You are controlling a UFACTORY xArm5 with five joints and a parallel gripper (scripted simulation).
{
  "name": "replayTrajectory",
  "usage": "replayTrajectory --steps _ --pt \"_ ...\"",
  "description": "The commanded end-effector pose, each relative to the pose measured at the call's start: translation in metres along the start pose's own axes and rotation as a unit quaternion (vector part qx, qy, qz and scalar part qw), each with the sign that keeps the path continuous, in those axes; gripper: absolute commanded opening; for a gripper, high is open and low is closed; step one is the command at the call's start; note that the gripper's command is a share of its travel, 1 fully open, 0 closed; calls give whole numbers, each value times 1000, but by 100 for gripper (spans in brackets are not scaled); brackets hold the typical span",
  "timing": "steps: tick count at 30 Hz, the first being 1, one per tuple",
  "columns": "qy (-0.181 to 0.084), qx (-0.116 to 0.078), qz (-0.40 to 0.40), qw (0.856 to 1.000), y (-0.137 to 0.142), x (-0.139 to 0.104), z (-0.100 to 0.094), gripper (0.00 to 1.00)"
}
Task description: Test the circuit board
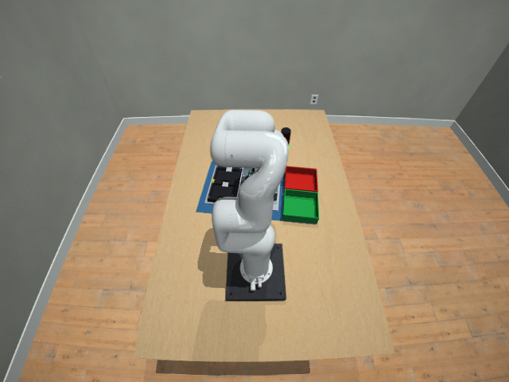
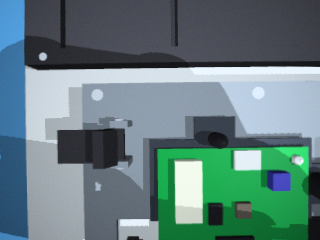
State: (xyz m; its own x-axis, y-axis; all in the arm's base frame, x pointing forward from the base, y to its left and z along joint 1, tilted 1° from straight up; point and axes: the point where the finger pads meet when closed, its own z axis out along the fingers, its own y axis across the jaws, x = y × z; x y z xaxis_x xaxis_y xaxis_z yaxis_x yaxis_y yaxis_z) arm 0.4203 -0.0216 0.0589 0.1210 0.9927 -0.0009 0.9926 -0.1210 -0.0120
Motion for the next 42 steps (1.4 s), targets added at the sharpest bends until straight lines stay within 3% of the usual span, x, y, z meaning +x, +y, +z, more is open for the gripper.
replayTrajectory --steps 1,42 --pt "0 -3 0 1000 2 0 2 100" --pt "0 -3 0 1000 2 0 2 85"
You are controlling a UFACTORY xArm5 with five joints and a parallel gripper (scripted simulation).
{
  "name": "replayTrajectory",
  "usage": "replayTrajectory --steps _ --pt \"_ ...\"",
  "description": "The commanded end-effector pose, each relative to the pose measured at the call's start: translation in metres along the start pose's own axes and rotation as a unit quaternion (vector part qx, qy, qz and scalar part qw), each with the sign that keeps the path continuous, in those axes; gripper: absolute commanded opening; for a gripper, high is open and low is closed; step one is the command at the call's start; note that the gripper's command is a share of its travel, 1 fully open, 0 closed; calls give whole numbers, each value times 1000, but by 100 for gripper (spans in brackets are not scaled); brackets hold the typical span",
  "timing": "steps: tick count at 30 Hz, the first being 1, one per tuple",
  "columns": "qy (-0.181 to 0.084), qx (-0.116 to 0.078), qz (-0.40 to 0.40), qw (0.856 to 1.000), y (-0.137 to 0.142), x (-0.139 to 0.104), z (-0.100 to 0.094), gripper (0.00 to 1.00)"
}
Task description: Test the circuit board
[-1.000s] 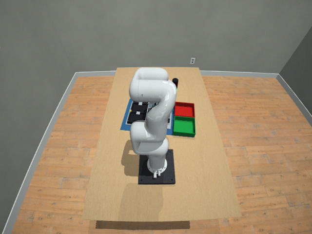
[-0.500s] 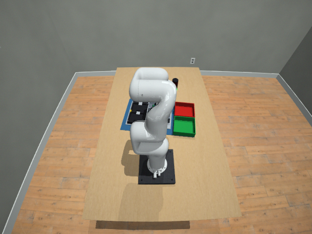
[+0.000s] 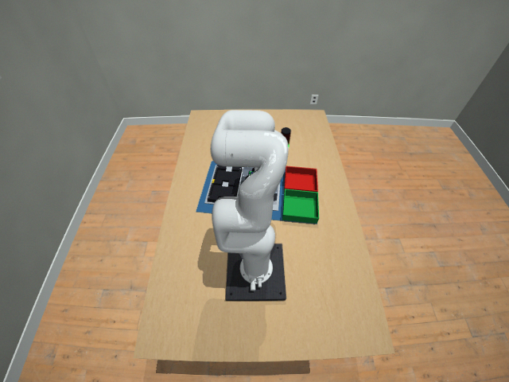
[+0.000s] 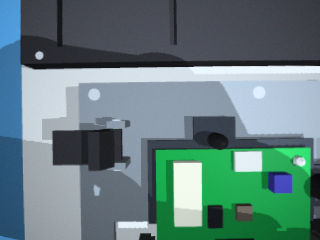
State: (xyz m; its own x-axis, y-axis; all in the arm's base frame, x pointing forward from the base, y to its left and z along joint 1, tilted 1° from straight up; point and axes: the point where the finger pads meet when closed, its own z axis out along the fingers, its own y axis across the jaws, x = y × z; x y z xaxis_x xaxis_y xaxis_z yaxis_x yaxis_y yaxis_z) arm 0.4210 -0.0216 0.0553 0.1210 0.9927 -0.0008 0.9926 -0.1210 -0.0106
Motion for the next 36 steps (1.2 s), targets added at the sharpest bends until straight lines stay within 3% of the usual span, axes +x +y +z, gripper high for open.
replayTrajectory --steps 1,36 --pt "0 -2 0 1000 1 0 -1 85" --pt "0 -2 0 1000 1 0 -1 79"
